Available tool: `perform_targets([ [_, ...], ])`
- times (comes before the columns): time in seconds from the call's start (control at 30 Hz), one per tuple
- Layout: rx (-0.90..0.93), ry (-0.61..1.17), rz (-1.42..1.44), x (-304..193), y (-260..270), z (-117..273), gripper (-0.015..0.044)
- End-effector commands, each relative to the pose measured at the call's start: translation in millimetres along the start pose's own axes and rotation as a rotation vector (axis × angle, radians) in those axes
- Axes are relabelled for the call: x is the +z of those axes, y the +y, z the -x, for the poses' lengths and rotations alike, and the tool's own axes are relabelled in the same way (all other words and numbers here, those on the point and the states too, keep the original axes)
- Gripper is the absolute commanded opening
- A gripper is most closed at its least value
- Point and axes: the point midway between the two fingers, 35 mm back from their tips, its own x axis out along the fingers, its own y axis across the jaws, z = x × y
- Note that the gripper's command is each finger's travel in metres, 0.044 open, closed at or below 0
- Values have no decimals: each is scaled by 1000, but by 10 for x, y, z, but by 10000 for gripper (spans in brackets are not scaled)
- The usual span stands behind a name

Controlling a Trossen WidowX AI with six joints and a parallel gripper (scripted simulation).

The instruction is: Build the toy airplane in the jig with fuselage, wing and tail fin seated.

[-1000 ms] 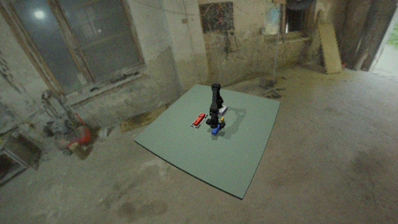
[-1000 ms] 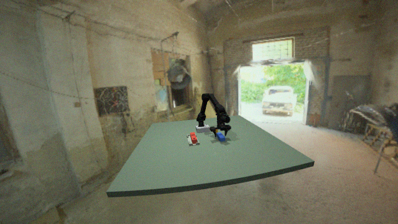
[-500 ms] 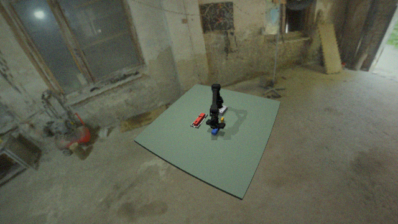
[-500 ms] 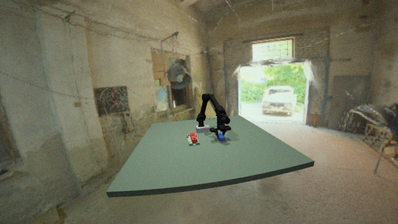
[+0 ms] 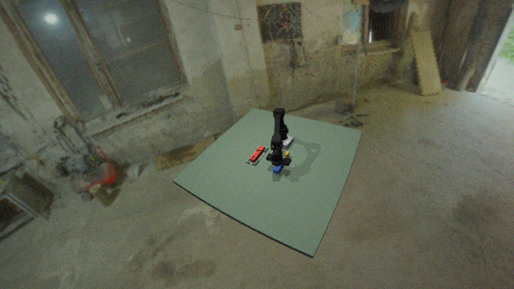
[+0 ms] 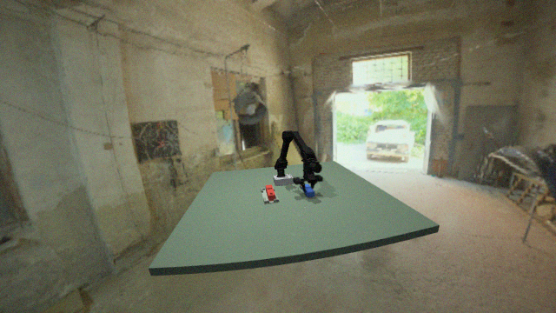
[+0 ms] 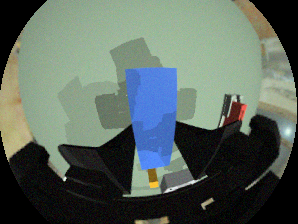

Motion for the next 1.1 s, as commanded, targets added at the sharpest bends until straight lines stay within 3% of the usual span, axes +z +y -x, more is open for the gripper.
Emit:
perform_targets([
  [0.0, 0, -4, -4, 27, 11, 109, 0],
  [1.07, 5, -9, -5, 16, -3, 1115, 0],
])
